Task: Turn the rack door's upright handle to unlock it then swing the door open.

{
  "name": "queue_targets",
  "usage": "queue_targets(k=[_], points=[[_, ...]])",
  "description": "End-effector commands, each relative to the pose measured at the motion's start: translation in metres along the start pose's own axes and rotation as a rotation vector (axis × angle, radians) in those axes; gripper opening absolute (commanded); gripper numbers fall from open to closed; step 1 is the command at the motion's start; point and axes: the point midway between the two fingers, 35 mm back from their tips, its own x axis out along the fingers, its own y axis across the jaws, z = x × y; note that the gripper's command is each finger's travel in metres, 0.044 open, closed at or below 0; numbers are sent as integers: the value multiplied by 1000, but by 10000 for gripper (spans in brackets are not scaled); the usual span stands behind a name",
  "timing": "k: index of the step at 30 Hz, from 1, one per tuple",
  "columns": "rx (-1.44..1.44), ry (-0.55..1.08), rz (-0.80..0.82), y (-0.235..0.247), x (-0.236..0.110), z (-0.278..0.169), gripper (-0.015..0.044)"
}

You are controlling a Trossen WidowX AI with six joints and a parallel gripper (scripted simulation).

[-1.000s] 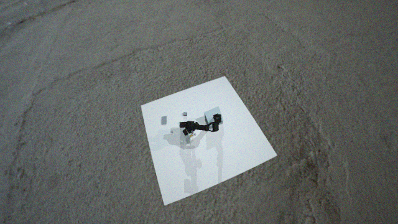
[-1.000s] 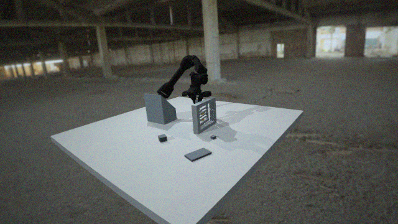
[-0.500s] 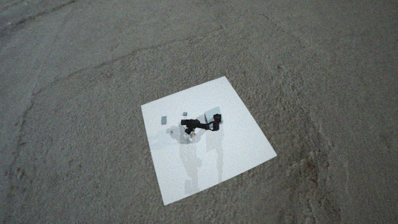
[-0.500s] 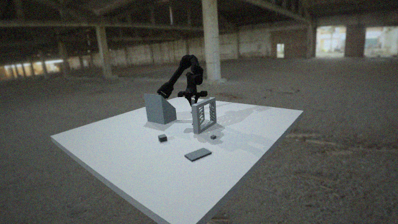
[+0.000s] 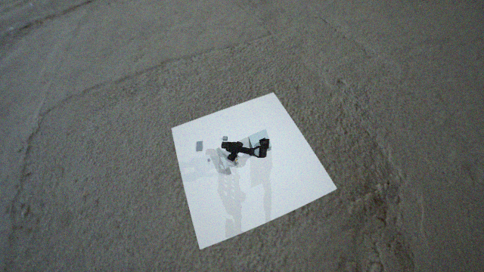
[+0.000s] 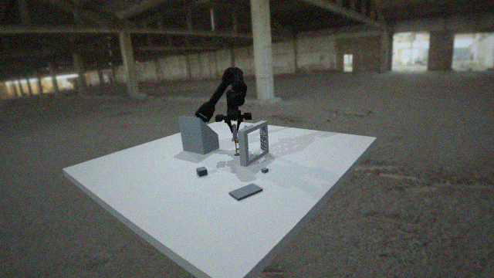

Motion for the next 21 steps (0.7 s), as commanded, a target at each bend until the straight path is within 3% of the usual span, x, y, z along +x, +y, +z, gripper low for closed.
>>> queue_targets(k=[1, 21], points=[[-85, -5, 5, -3, 0, 2, 9], [-373, -7, 3, -40, 1, 17, 9]])
